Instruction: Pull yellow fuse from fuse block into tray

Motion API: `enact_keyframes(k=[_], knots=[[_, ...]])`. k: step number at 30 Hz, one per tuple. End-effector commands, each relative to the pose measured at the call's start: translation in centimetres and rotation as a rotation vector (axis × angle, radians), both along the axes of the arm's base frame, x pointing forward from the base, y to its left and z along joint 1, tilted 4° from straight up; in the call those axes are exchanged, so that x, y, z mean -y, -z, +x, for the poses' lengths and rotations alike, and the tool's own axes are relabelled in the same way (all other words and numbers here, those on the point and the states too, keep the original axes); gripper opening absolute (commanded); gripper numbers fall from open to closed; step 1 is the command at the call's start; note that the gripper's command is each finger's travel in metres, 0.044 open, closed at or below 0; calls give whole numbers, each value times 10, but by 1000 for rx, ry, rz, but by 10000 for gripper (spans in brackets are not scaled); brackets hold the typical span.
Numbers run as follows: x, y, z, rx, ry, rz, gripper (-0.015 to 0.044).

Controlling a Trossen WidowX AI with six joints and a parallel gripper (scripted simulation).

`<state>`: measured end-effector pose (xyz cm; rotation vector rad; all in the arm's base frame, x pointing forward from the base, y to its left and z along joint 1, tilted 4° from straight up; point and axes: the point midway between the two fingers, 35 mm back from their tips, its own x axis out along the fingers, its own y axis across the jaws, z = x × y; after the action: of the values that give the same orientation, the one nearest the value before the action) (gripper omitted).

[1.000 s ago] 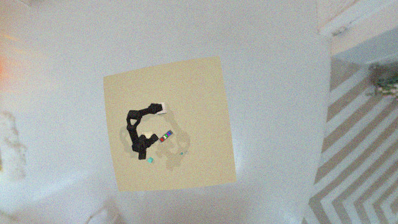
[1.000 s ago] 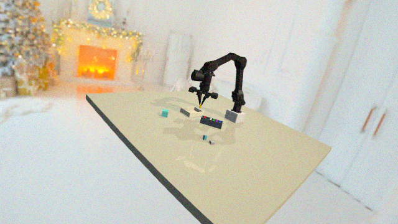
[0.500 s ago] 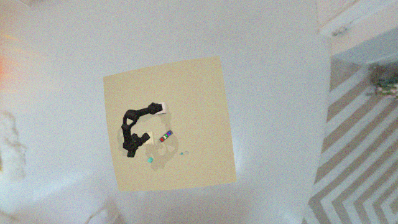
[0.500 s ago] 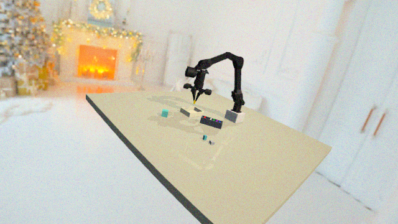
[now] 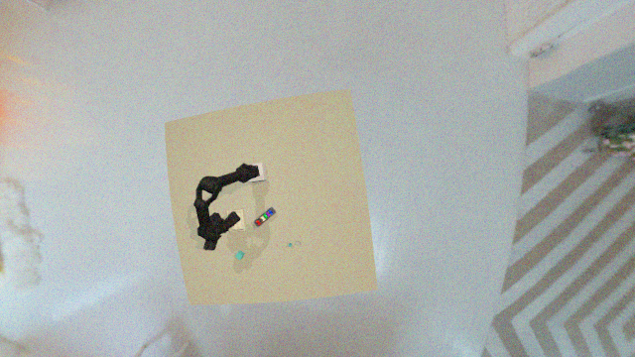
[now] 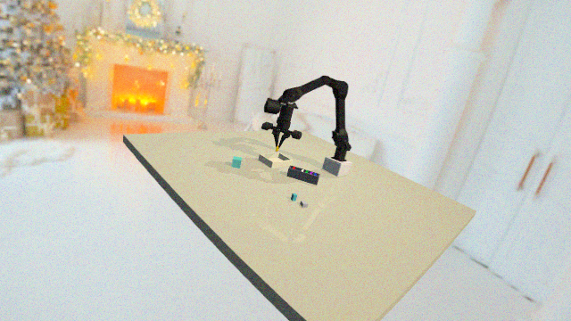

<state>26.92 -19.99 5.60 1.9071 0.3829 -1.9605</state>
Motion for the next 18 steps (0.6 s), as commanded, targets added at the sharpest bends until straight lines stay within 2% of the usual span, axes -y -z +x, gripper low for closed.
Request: enact_keyframes(k=[1,16,18], knots=[[0,10,-2,-12,-4,5,0],[0,25,-3,-12,-4,5,0],[1,22,-2,-5,0,3,52]])
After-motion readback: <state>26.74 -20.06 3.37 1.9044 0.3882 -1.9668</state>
